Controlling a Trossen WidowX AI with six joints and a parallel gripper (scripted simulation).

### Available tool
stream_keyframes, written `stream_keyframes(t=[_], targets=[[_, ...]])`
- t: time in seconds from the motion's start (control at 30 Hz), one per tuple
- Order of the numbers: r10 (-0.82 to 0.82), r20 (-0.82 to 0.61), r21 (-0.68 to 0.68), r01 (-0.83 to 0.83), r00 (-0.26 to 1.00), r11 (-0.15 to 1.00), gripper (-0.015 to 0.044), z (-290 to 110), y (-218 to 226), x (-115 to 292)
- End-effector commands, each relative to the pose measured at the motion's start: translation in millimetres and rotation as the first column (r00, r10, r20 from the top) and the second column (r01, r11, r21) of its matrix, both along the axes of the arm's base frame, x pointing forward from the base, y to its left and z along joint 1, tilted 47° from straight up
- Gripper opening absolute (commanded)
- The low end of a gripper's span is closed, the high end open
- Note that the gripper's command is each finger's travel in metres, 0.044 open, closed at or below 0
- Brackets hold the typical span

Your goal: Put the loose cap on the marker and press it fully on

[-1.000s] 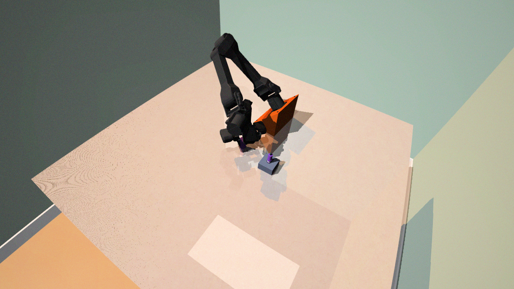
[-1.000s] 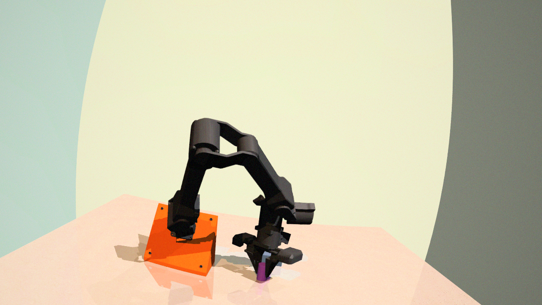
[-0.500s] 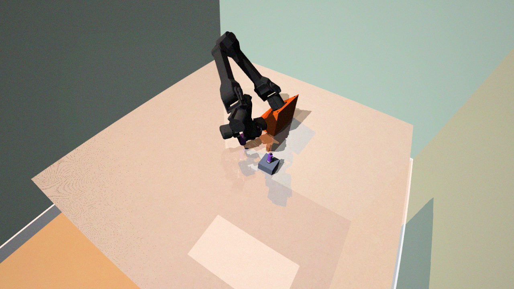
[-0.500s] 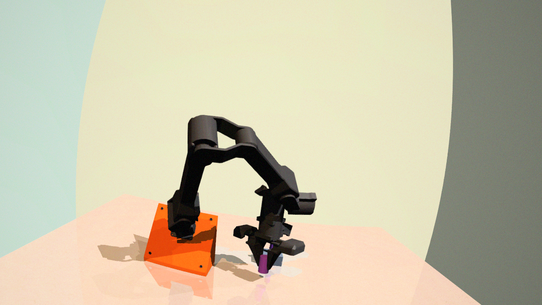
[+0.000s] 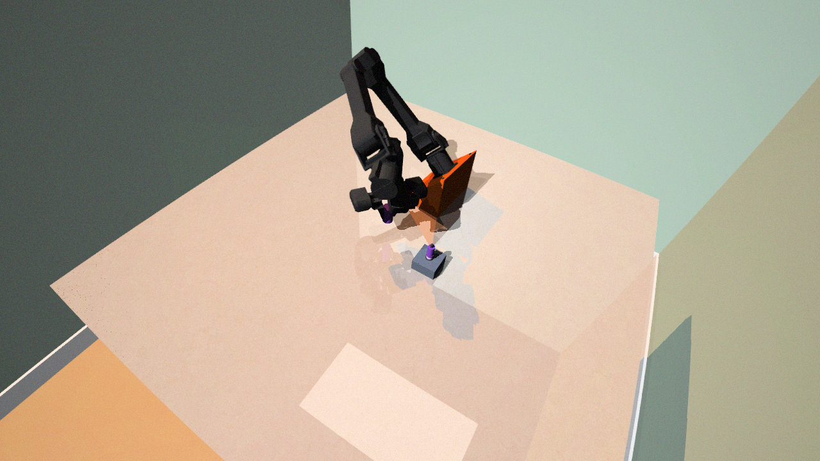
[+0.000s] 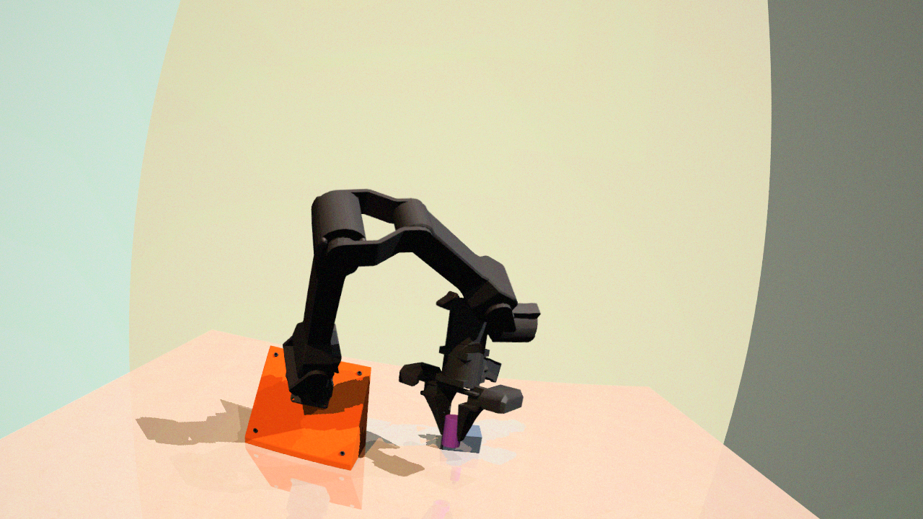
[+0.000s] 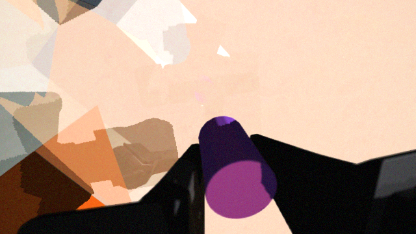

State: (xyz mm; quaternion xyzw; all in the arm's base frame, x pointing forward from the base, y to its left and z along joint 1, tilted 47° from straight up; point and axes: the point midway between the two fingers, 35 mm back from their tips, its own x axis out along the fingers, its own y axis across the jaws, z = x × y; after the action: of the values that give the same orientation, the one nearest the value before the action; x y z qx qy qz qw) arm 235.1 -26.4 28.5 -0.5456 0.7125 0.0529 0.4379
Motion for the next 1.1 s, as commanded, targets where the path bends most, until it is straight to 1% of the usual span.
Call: stream_keyframes(t=[0.0,1.07], targets=[[-0.006,0.004,0.003,0.006,1.0,1.0,0.0,1,3,0],[-0.006,0.01,0.023,0.006,1.0,1.0,0.0,-43,90,26]])
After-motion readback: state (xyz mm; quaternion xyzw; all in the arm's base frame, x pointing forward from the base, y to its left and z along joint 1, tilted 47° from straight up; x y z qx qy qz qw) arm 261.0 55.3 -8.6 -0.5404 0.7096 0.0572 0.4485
